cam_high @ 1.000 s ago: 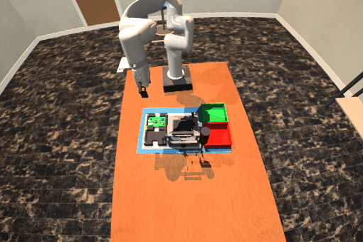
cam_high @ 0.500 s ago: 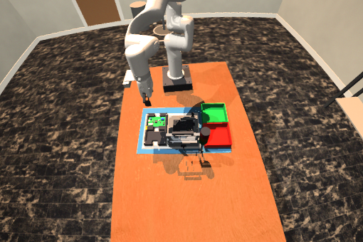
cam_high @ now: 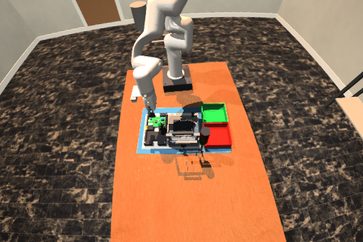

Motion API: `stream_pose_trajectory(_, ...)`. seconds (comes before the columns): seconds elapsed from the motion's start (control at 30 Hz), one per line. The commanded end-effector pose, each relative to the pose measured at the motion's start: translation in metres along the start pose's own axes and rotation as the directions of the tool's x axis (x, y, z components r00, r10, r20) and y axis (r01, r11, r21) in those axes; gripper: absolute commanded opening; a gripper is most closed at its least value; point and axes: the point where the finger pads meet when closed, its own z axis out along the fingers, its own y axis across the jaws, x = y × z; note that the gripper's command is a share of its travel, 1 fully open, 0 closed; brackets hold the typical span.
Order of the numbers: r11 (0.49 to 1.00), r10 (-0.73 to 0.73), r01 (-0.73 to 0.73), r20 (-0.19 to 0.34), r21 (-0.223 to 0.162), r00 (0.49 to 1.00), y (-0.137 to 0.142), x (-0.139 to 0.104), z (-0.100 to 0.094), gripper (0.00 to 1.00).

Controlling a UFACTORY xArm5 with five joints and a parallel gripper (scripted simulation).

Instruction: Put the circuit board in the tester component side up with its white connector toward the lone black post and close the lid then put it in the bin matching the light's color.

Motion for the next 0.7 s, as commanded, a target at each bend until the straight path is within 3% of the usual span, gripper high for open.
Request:
stream_pose_trajectory(0.0, 1.0, 0.0, 0.0, -0.002, 0.005, 1.0, -0.004, 0.001, 0.03, 1.0)
stream_pose_trajectory(0.23, 1.0, 0.0, 0.0, -0.002, 0.005, 1.0, -0.004, 0.001, 0.06, 1.0)
stream_pose_trajectory(0.67, 1.0, 0.0, 0.0, -0.002, 0.005, 1.0, -0.004, 0.001, 0.069, 1.0)
